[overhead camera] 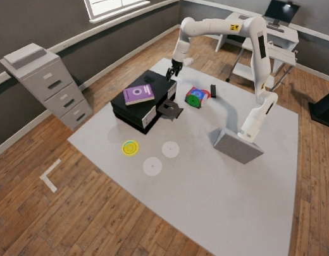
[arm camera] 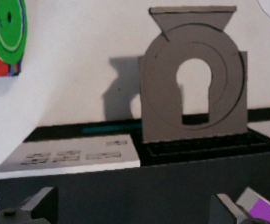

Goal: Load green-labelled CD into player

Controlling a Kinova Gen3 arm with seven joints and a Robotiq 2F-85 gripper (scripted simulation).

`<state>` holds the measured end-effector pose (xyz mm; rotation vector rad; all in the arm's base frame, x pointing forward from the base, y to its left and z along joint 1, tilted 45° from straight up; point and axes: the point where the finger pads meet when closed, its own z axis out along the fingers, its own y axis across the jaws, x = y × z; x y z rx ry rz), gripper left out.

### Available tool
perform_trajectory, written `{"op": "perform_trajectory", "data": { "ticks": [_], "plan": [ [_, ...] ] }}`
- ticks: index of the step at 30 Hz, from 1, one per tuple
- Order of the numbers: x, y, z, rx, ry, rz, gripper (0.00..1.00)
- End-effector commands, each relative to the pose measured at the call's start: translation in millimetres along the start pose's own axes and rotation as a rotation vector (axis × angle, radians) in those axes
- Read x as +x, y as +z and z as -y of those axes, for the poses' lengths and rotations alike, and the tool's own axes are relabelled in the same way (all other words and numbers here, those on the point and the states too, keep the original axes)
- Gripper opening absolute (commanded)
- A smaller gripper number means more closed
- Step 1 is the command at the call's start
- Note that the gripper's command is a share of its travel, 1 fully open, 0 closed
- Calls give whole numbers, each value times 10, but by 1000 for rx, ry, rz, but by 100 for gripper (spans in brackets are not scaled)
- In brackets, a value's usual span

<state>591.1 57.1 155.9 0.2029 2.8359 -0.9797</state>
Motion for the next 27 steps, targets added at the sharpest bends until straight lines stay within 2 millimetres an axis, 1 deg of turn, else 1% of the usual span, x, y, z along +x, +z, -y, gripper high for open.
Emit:
{"op": "perform_trajectory", "data": {
  "ticks": [1, 5, 7, 20, 22, 27],
  "plan": [
    [-22, -54, 25, -8, 6, 7, 100],
    [-22, -54, 25, -8, 6, 7, 100],
    [-82, -187, 154, -22, 2, 22, 100],
    [-82, -187, 154, -22, 2, 22, 100],
    [-142, -327, 296, -35, 0, 41, 100],
    [-142, -327, 296, -35, 0, 41, 100]
  ]
}}
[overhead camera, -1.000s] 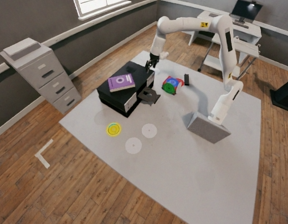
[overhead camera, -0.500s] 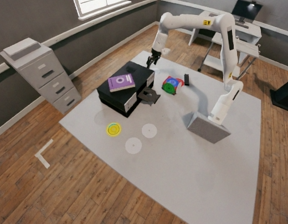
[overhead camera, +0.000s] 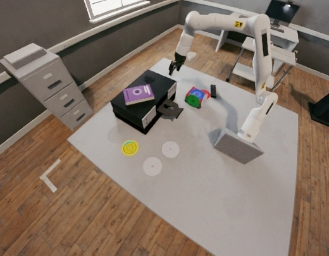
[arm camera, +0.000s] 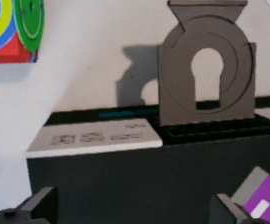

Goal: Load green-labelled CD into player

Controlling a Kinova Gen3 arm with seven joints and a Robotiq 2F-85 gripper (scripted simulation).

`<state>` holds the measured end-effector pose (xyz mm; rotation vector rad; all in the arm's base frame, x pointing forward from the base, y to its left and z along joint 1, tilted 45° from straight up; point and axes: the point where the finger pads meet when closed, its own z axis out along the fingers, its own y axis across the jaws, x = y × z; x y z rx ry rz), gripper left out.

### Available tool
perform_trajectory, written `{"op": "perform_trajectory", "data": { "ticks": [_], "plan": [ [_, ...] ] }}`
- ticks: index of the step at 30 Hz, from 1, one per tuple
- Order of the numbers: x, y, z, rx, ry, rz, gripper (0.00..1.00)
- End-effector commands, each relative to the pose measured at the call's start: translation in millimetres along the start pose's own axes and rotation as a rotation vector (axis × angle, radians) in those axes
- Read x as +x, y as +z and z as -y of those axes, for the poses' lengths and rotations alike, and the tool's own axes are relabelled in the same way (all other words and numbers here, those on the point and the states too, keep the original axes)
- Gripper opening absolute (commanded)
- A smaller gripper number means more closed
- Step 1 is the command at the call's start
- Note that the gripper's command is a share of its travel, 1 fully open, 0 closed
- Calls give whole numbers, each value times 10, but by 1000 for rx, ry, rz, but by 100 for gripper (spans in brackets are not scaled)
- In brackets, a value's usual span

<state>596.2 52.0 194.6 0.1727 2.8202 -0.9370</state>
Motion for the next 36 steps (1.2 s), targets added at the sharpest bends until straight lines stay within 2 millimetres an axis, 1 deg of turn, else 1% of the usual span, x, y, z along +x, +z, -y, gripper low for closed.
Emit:
{"op": "perform_trajectory", "data": {
  "ticks": [1, 5, 7, 15, 17, 27, 29, 36],
  "plan": [
    [-24, -61, 30, -9, 7, 8, 100],
    [-24, -61, 30, -9, 7, 8, 100],
    [46, -26, 116, 2, 4, 1, 100],
    [46, -26, 116, 2, 4, 1, 100],
    [134, 31, 198, 15, 1, -10, 100],
    [134, 31, 198, 15, 1, -10, 100],
    [227, 87, 282, 29, -1, -21, 100],
    [227, 87, 282, 29, -1, -21, 100]
  ]
}}
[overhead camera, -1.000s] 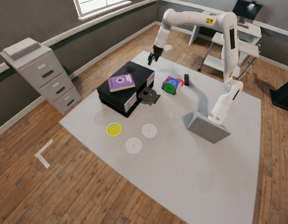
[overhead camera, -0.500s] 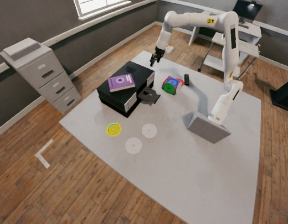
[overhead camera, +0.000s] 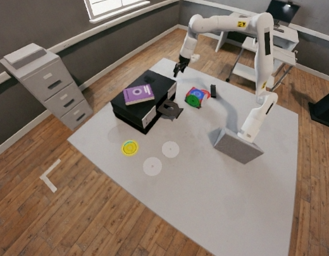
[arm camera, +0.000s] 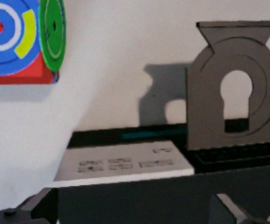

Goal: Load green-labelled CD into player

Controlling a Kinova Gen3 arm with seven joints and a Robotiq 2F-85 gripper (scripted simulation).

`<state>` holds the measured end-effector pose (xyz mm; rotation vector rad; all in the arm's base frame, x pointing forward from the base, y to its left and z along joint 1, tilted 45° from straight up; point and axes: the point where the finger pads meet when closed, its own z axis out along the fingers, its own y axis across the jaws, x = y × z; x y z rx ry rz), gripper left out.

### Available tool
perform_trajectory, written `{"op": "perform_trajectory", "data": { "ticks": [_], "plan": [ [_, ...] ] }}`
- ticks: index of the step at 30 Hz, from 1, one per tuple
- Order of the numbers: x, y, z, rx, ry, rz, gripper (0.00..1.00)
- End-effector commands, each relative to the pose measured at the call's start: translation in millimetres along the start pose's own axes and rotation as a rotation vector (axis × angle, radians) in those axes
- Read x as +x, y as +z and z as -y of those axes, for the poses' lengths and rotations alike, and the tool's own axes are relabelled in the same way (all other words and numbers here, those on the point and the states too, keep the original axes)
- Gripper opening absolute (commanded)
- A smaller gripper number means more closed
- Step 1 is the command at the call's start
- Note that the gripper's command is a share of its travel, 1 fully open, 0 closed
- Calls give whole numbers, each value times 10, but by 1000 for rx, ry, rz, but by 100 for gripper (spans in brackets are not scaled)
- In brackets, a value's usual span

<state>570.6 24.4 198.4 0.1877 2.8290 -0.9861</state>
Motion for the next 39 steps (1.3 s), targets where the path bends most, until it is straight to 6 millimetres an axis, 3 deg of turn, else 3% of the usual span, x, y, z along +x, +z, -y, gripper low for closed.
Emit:
{"op": "perform_trajectory", "data": {
  "ticks": [1, 3, 25, 27, 35, 39],
  "plan": [
    [0, -19, 0, -3, 0, 3, 100],
    [95, 42, 83, 10, -3, -9, 100],
    [193, 101, 167, 23, -5, -21, 100],
    [292, 159, 251, 35, -7, -33, 100],
    [292, 159, 251, 35, -7, -33, 100],
    [393, 214, 333, 47, -10, -45, 100]
  ]
}}
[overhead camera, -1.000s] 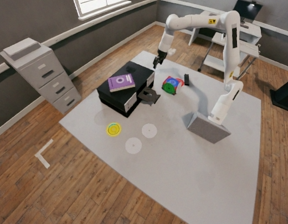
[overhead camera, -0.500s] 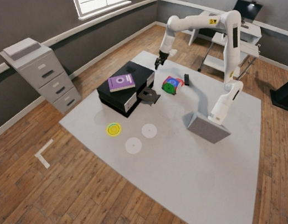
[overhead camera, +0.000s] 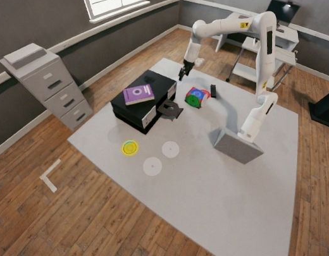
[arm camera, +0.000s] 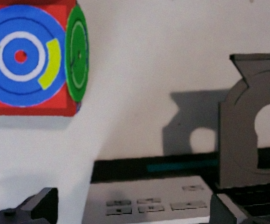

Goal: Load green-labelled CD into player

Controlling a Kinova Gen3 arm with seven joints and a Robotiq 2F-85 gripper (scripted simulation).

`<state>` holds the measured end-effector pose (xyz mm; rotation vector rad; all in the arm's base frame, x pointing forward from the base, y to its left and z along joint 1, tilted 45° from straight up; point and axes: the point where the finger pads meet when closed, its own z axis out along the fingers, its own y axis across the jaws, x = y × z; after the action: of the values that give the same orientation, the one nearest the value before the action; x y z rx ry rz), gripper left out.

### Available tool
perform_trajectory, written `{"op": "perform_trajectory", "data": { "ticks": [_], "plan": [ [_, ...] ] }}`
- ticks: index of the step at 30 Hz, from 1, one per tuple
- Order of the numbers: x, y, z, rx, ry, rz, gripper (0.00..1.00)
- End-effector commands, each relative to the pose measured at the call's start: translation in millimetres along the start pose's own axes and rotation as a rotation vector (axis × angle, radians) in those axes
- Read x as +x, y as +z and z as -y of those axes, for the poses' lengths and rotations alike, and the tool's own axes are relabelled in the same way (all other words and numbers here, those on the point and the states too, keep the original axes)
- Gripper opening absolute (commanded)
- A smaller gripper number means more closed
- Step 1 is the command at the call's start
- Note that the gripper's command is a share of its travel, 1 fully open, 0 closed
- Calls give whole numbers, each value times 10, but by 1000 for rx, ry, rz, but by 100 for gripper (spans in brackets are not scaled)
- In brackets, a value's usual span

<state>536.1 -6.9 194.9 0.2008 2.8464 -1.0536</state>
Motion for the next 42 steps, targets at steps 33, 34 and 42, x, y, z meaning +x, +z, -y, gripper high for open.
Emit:
{"op": "perform_trajectory", "data": {
  "ticks": [33, 34, 42],
  "plan": [
    [313, 170, 240, 32, -7, -37, 100],
    [313, 170, 240, 32, -7, -37, 100],
    [406, 221, 308, 41, -9, -48, 100]
  ]
}}
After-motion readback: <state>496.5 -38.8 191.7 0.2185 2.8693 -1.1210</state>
